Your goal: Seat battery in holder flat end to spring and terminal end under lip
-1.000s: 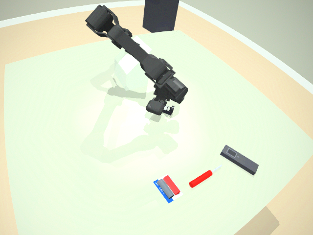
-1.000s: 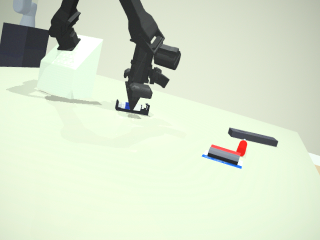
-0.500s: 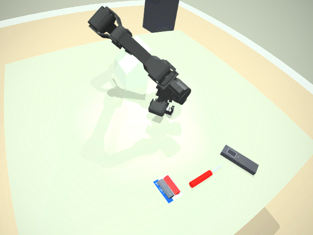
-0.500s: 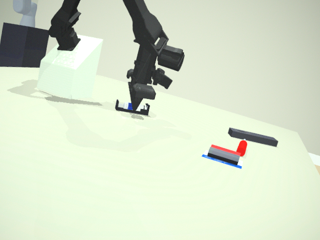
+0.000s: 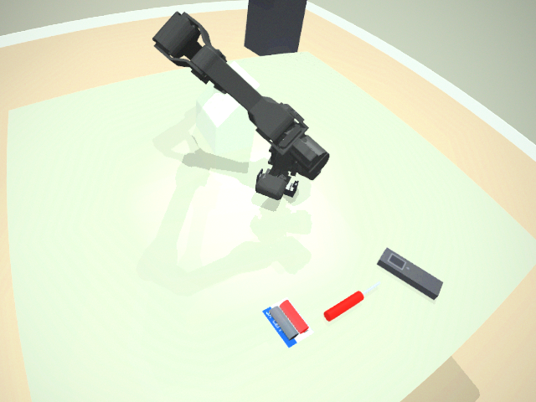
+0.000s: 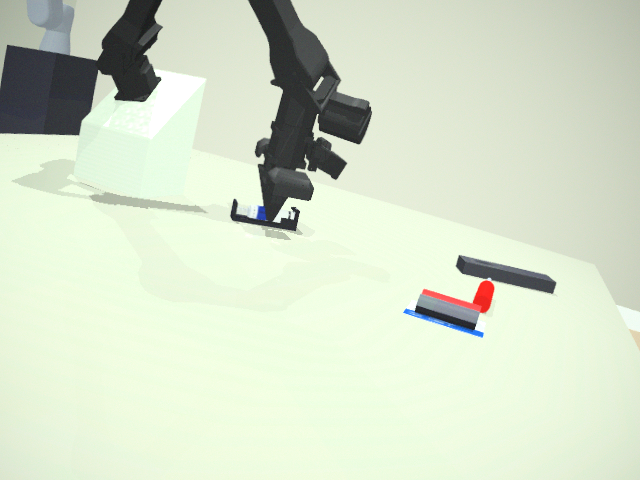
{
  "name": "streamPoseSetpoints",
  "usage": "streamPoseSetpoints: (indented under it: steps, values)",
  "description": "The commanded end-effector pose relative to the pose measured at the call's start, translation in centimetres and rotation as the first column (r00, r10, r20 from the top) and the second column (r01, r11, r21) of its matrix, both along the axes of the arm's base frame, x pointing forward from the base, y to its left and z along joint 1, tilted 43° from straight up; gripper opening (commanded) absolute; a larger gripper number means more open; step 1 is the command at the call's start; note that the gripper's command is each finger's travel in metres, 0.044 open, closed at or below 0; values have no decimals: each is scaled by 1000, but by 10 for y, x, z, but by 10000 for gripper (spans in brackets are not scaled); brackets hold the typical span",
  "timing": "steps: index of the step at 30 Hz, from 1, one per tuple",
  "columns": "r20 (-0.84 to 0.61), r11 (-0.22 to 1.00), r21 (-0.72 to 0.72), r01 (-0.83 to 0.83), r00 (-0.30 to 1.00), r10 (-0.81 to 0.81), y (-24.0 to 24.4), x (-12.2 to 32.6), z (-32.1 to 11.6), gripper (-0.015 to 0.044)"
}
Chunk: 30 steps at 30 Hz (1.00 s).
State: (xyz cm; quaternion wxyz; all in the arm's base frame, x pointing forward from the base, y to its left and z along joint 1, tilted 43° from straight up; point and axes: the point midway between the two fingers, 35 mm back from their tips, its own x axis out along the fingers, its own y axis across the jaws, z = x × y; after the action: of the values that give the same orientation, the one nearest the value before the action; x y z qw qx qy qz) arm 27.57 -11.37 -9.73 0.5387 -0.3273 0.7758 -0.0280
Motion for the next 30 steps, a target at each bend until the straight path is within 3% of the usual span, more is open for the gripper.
streamPoseSetpoints:
  steps: [1, 5, 18, 28, 30]
  values:
    - [0, 1000, -5, 5, 1000, -5, -1, 1, 0, 65]
    - [0, 1000, -5, 5, 1000, -5, -1, 1, 0, 167]
    - [-1, 1000, 1, 1, 1000, -1, 10, 2, 10, 167]
    - [0, 1000, 4, 1, 1000, -1, 59, 10, 62, 430]
    - [0, 1000, 4, 1, 1000, -1, 60, 10, 61, 440]
